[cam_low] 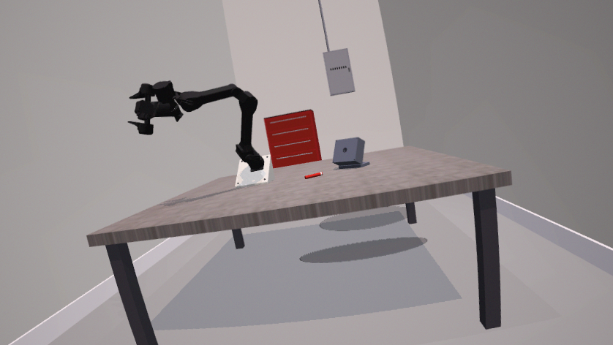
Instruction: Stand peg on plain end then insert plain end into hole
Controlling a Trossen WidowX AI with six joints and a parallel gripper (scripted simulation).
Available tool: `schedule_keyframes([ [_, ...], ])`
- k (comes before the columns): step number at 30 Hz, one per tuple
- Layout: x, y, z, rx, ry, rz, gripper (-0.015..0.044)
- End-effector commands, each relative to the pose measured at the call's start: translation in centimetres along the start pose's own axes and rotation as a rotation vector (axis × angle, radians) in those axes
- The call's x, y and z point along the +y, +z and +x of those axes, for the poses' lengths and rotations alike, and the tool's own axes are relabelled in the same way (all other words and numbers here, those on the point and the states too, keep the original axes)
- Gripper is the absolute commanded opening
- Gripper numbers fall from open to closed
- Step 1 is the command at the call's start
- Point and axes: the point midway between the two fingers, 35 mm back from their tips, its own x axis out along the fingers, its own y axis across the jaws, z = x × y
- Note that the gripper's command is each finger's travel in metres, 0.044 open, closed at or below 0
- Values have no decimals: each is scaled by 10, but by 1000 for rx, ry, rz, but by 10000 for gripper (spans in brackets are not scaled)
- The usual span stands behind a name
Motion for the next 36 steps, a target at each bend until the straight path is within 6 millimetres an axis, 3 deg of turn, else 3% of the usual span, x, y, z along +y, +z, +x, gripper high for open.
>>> schedule_keyframes([
  [1, 40, 14, -8, -46, 125, 5, 440],
  [10, 112, 46, -45, -148, 367, 10, 440],
  [22, 191, 75, -119, -279, 657, -64, 440],
  [31, 239, 90, -208, -435, 894, -157, 440],
  [36, 251, 92, -261, -522, 1018, -186, 440],
])
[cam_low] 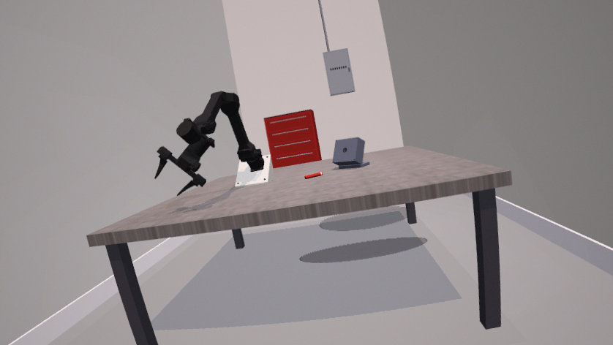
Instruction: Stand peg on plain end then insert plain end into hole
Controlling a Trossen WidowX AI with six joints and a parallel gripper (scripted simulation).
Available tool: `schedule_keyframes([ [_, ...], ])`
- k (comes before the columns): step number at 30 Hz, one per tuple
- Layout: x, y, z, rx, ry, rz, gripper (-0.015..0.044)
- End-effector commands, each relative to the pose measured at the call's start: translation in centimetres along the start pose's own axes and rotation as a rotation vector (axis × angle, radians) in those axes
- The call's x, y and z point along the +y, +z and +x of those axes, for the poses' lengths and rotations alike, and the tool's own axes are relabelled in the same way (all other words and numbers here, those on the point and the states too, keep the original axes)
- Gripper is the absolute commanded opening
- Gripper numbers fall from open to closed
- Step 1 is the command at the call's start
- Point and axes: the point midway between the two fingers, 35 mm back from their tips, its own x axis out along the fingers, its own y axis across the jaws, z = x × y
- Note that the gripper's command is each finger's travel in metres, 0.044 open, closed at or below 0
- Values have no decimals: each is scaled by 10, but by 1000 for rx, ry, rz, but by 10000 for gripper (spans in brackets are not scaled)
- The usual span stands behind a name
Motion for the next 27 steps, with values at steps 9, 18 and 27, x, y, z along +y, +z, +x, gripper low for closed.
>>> schedule_keyframes([
  [9, 103, 43, -44, -134, 287, -16, 440],
  [18, 176, 62, -100, -213, 512, -42, 440],
  [27, 244, 62, -166, -257, 696, -179, 440],
])
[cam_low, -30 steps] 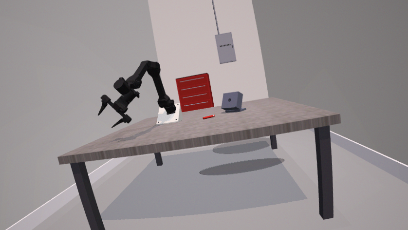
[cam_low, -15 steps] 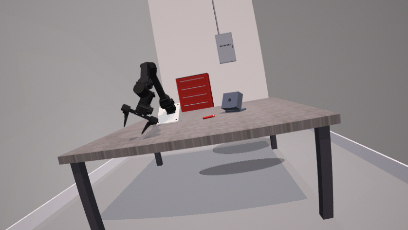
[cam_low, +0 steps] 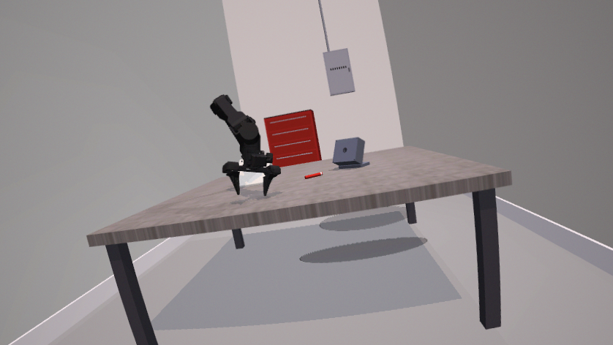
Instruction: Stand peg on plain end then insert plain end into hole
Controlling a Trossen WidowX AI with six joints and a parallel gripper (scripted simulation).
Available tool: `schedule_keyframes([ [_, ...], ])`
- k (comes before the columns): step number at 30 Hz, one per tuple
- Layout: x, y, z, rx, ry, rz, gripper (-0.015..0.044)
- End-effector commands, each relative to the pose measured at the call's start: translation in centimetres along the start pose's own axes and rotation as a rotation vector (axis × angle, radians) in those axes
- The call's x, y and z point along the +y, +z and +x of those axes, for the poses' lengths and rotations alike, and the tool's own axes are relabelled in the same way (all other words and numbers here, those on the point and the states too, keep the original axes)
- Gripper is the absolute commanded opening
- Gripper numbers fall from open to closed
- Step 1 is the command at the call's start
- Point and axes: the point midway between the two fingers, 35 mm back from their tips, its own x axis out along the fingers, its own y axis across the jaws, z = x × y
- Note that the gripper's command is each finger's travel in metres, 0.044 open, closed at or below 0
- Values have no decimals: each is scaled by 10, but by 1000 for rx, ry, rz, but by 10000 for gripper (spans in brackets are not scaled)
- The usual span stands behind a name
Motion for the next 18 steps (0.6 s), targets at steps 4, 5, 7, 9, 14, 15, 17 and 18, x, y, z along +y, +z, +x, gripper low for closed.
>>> schedule_keyframes([
  [4, 82, 2, -10, 22, 158, -150, 440],
  [5, 92, 1, -13, 25, 176, -174, 440],
  [7, 113, -2, -18, 31, 210, -223, 440],
  [9, 133, -4, -24, 36, 243, -274, 440],
  [14, 175, -14, -41, 48, 308, -395, 440],
  [15, 183, -17, -44, 50, 320, -420, 440],
  [17, 197, -22, -51, 54, 341, -468, 440],
  [18, 205, -25, -55, 56, 351, -493, 440],
])
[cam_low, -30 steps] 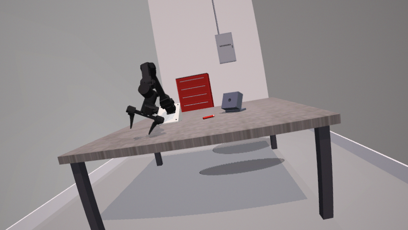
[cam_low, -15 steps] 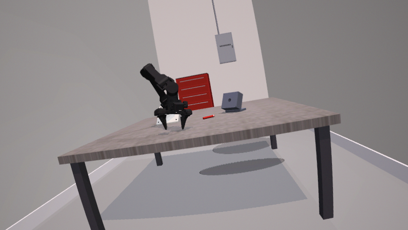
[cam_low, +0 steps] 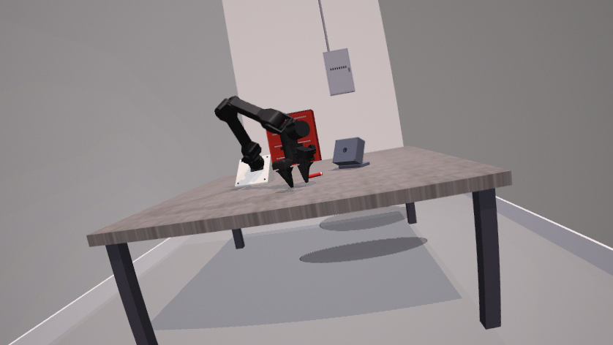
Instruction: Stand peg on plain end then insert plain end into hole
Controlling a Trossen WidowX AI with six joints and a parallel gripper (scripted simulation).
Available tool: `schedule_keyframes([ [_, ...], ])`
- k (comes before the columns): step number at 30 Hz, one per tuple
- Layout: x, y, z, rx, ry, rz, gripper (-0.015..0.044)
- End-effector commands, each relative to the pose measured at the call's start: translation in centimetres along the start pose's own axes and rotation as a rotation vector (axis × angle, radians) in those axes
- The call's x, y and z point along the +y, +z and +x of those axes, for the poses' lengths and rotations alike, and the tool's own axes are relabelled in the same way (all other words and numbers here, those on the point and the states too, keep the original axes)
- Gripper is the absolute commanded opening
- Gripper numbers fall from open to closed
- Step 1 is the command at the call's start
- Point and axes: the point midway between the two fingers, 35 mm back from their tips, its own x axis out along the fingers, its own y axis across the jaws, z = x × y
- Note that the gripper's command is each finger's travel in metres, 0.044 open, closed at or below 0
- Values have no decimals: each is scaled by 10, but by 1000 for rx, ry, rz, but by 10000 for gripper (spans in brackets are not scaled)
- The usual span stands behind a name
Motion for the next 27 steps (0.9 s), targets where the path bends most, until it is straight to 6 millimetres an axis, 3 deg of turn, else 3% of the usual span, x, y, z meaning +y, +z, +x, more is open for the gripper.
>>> schedule_keyframes([
  [1, 39, 1, -3, 24, 44, -108, 440],
  [11, 127, -8, -24, 60, 126, -381, 440],
  [27, 231, -48, -71, 75, 119, -892, 440],
])
